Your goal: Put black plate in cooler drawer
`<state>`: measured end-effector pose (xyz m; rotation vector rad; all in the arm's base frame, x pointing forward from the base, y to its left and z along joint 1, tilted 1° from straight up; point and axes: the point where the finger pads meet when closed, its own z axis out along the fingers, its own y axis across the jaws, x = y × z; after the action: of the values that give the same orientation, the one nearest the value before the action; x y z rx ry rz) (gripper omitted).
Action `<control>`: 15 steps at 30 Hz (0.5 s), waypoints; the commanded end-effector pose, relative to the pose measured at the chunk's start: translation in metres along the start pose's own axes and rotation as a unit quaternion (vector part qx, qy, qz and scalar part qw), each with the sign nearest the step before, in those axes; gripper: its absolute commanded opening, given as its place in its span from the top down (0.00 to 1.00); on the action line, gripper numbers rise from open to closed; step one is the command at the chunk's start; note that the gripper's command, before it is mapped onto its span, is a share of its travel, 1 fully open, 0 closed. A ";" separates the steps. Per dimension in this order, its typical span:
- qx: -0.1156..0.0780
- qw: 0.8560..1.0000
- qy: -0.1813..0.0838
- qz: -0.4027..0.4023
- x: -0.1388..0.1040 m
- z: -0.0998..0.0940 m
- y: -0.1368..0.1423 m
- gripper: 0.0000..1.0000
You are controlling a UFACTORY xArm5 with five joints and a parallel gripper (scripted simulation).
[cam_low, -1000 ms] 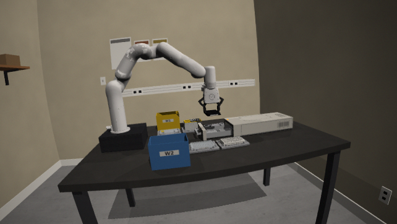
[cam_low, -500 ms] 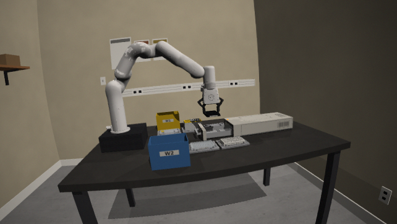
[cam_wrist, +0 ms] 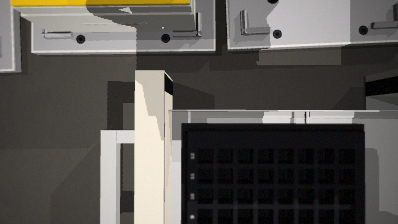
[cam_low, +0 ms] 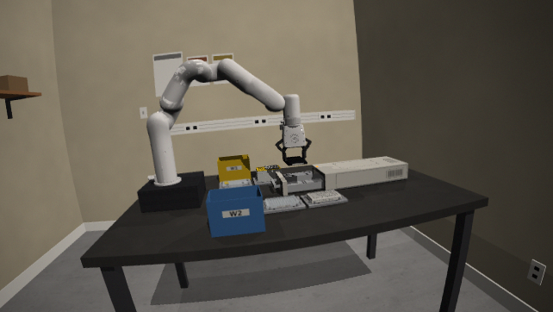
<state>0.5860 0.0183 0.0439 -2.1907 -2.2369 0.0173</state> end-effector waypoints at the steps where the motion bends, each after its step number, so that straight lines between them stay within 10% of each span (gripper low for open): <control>1: -0.003 1.000 0.000 0.000 0.000 0.003 0.002 1.00; 15: -0.003 1.000 0.000 0.000 0.001 0.023 0.002 1.00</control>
<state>0.5854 0.0188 0.0202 -2.1900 -2.2361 0.0191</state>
